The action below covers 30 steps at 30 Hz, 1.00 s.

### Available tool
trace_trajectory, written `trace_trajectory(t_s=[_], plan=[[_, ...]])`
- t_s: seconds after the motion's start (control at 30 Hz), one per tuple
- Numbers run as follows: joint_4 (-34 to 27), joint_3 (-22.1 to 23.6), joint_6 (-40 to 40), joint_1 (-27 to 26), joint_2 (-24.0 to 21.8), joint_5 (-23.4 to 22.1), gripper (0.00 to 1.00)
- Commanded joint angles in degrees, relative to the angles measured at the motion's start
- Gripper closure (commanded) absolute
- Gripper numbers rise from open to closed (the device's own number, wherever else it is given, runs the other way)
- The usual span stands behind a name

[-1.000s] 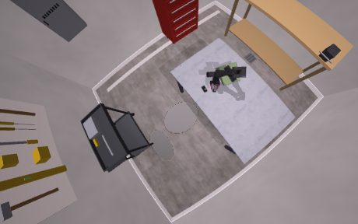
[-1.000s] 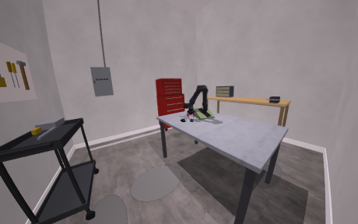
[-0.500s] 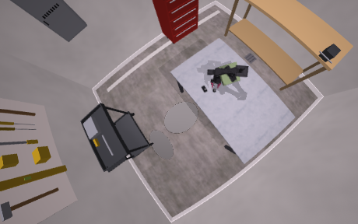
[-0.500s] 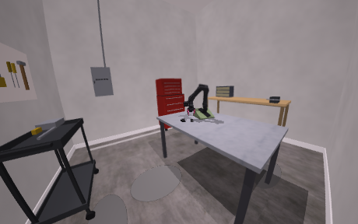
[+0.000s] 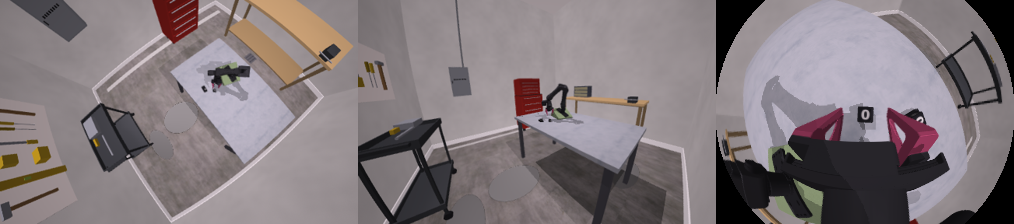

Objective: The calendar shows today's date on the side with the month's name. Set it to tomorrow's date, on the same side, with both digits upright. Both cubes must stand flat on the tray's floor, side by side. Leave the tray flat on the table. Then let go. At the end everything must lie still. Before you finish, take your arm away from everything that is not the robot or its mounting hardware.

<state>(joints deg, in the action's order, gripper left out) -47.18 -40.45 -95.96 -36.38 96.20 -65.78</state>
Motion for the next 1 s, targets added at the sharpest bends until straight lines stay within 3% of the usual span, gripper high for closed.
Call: trace_trajectory(t_s=[0.0, 0.1, 0.43, 0.67, 0.97], plan=[[-0.6, -1.2, 5.7, 1.5, -3.4, 4.8, 0.36], [-0.5, -1.9, 9.3, 3.0, -6.0, 8.5, 0.36], [-1.4, -3.3, 12.1, 5.0, -7.4, 12.3, 0.36], [-4.3, -7.5, 19.1, 10.8, -10.3, 23.0, 0.36], [-5.8, -9.4, 21.4, 13.2, -10.3, 26.9, 0.36]])
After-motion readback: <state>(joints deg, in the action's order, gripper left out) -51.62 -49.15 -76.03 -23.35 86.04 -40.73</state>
